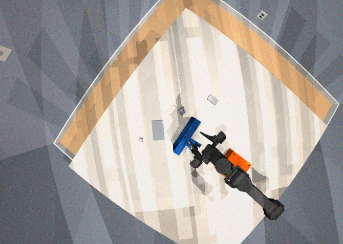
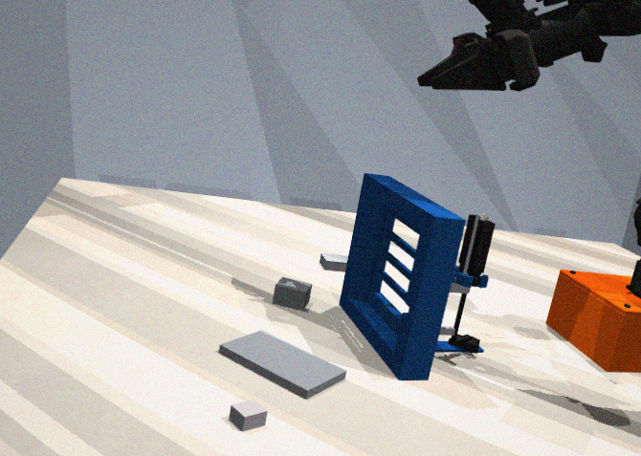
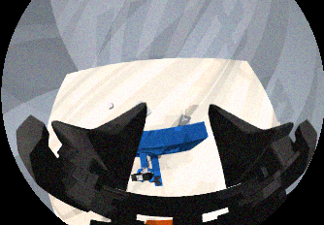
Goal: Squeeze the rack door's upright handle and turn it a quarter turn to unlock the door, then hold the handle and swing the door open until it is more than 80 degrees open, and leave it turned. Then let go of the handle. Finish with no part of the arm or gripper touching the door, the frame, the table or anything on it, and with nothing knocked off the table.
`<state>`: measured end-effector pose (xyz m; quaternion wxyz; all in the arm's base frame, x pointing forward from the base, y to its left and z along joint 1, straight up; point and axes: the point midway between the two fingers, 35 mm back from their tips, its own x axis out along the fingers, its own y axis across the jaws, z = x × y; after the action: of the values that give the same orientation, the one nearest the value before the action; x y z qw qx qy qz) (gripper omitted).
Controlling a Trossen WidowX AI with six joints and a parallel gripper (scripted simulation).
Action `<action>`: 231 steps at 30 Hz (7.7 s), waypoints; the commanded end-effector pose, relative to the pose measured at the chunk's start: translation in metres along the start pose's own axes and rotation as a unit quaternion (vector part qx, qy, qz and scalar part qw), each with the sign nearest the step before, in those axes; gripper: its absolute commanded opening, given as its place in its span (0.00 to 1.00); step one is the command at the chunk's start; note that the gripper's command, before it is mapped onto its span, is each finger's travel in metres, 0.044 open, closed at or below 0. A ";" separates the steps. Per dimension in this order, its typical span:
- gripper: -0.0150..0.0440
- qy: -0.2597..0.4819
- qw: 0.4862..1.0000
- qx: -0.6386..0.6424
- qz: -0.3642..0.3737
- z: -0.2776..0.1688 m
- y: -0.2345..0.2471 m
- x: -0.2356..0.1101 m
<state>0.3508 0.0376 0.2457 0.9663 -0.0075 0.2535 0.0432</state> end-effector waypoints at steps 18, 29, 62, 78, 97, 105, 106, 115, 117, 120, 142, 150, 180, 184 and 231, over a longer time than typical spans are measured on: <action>0.73 0.336 0.940 -0.050 0.040 -0.077 0.041 0.019; 0.73 0.491 0.866 -0.082 0.046 -0.108 0.055 0.003; 0.73 0.493 0.865 -0.082 0.046 -0.147 0.056 0.028; 0.73 0.493 0.865 -0.082 0.046 -0.169 0.056 0.038; 0.29 0.493 0.865 -0.082 0.046 -0.169 0.056 0.038; 0.27 0.489 0.858 -0.135 0.076 -0.169 0.056 0.038; 0.27 0.487 0.855 -0.156 0.088 -0.169 0.056 0.038; 0.27 0.456 0.799 -0.340 0.193 -0.169 0.056 0.038; 0.27 0.446 0.782 -0.379 0.215 -0.169 0.056 0.038; 0.27 0.429 0.751 -0.436 0.248 -0.169 0.056 0.038; 0.27 0.247 0.432 -0.754 0.429 -0.169 0.056 0.038; 0.27 0.245 0.428 -0.756 0.430 -0.169 0.056 0.038; 0.73 0.396 0.693 -0.523 0.298 -0.169 0.056 0.038; 0.73 0.423 0.742 -0.452 0.257 -0.169 0.056 0.038; 0.73 0.403 0.709 0.503 -0.287 -0.169 0.056 0.038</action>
<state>0.2966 0.0906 0.0809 0.6248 0.3468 0.6159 -0.3319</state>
